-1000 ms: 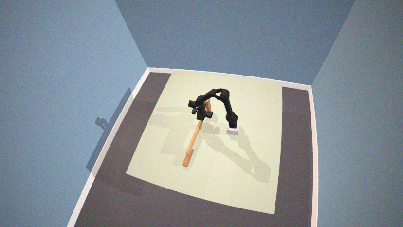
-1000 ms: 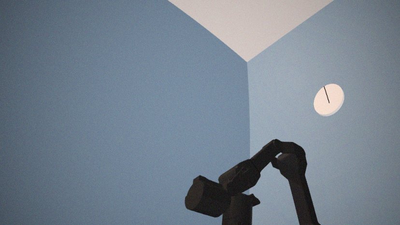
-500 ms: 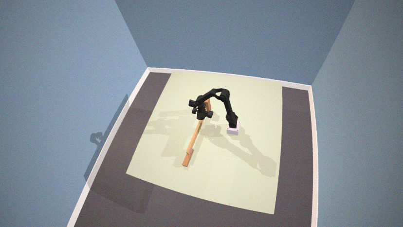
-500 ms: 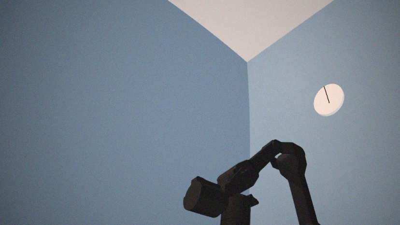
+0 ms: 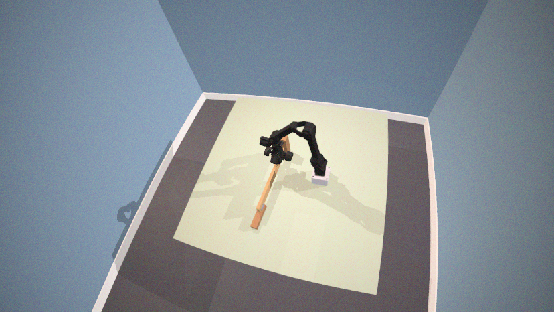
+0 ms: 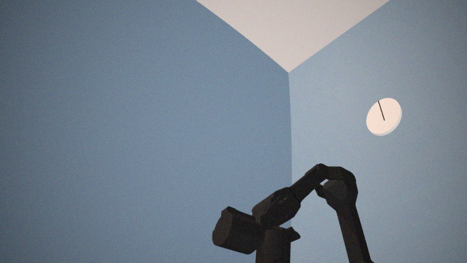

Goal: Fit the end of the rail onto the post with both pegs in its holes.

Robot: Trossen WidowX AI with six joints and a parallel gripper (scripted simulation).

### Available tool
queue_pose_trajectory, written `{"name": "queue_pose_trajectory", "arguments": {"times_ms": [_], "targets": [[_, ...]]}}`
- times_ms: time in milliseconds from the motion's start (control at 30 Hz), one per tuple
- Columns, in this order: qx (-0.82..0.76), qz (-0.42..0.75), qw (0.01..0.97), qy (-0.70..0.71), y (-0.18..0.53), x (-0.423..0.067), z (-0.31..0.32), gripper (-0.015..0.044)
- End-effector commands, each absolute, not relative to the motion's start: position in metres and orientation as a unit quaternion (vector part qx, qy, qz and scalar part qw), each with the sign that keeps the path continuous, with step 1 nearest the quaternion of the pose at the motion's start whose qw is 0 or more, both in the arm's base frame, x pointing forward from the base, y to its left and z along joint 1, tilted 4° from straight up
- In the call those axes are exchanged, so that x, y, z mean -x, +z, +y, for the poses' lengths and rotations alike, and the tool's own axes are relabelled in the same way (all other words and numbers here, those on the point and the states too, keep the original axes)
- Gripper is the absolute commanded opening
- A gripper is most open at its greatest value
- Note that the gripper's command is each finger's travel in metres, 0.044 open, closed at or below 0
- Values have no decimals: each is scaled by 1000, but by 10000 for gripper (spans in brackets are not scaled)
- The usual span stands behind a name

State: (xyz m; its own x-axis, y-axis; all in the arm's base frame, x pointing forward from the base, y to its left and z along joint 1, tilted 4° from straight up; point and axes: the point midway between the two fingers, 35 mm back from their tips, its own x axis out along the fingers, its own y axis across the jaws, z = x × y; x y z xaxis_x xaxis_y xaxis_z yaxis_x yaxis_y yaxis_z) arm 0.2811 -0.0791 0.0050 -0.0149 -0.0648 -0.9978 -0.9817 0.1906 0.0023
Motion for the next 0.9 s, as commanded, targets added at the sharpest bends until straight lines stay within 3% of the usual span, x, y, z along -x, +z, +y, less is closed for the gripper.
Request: {"name": "queue_pose_trajectory", "arguments": {"times_ms": [0, 867], "targets": [[466, 563, 526, 435, 7, -281, -81, 0], [466, 564, 525, 435, 4, -280, -89, 0]]}}
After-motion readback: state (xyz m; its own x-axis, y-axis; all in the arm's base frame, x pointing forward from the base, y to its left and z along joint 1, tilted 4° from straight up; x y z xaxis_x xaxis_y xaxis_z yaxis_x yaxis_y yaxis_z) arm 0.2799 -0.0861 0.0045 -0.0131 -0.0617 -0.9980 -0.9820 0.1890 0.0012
